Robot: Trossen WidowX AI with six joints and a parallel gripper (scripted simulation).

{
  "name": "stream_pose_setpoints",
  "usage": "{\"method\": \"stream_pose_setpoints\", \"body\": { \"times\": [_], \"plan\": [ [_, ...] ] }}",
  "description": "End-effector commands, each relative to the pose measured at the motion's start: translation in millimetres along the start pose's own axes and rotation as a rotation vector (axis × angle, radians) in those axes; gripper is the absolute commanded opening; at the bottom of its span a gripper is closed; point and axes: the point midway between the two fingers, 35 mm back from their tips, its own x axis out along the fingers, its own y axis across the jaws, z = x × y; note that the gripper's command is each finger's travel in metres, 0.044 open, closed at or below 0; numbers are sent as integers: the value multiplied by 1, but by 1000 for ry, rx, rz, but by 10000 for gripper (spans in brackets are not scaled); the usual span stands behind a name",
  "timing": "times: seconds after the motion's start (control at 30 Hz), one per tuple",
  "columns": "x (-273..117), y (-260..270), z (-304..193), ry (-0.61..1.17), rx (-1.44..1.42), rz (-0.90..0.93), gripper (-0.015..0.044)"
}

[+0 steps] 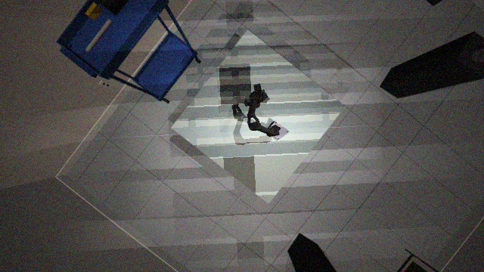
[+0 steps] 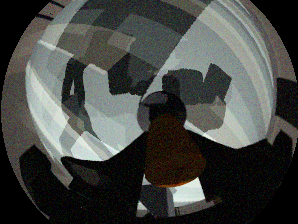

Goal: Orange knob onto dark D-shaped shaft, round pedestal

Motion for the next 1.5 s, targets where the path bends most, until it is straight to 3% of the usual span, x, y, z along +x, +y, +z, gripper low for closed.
{"method": "stream_pose_setpoints", "body": {
  "times": [0.0,1.47],
  "plan": [
    [-1,-1,2,-5,4,0,0],
    [2,0,0,-5,213,1,0]
  ]
}}
